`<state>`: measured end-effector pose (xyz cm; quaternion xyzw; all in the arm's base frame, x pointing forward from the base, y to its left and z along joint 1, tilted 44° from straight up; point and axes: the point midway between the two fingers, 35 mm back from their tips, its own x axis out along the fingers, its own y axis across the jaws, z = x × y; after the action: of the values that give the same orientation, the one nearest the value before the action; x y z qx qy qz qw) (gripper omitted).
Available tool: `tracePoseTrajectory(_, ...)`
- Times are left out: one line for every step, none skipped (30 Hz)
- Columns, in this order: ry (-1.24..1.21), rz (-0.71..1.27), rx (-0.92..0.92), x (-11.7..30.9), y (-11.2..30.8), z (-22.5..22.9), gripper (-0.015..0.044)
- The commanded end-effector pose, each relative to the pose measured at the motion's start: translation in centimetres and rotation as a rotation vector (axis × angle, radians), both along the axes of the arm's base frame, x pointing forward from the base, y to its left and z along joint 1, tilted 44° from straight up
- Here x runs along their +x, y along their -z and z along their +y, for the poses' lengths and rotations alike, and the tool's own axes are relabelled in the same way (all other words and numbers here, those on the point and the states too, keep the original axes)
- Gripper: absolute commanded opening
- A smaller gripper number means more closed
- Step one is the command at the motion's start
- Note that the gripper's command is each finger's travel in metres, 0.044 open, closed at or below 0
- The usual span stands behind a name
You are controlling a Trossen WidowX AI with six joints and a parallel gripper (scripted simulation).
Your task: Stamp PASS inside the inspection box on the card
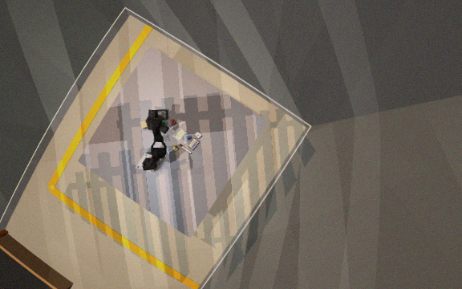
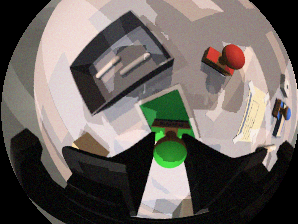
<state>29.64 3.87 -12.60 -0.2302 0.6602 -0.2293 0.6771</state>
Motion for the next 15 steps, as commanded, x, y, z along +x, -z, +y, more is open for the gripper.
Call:
tracePoseTrajectory(0.000, 0.007, 0.006, -0.17, 0.16, -0.24, 0.0000)
tracePoseTrajectory(0.000, 0.007, 0.006, -0.17, 0.16, -0.24, 0.0000)
tracePoseTrajectory(0.000, 0.007, 0.006, -0.17, 0.16, -0.24, 0.0000)
tracePoseTrajectory(0.000, 0.007, 0.006, -0.17, 0.16, -0.24, 0.0000)
tracePoseTrajectory(0.000, 0.007, 0.006, -0.17, 0.16, -0.24, 0.0000)
tracePoseTrajectory(0.001, 0.006, 0.006, -0.17, 0.18, -0.25, 0.0000)
tracePoseTrajectory(0.002, 0.005, 0.007, -0.17, 0.20, -0.27, 0.0000)
tracePoseTrajectory(0.003, 0.004, 0.007, -0.16, 0.23, -0.29, 0.0000)
tracePoseTrajectory(0.003, 0.003, 0.007, -0.16, 0.24, -0.31, 0.0000)
tracePoseTrajectory(0.003, 0.003, 0.007, -0.16, 0.24, -0.31, 0.0000)
tracePoseTrajectory(0.003, 0.003, 0.007, -0.16, 0.25, -0.32, 0.0000)
tracePoseTrajectory(0.003, 0.003, 0.007, -0.16, 0.27, -0.34, 0.0000)
tracePoseTrajectory(0.003, 0.003, 0.007, -0.16, 0.30, -0.37, 0.0000)
tracePoseTrajectory(0.003, 0.003, 0.007, -0.16, 0.31, -0.38, 0.0000)
tracePoseTrajectory(0.003, 0.003, 0.007, -0.16, 0.31, -0.38, 0.0000)
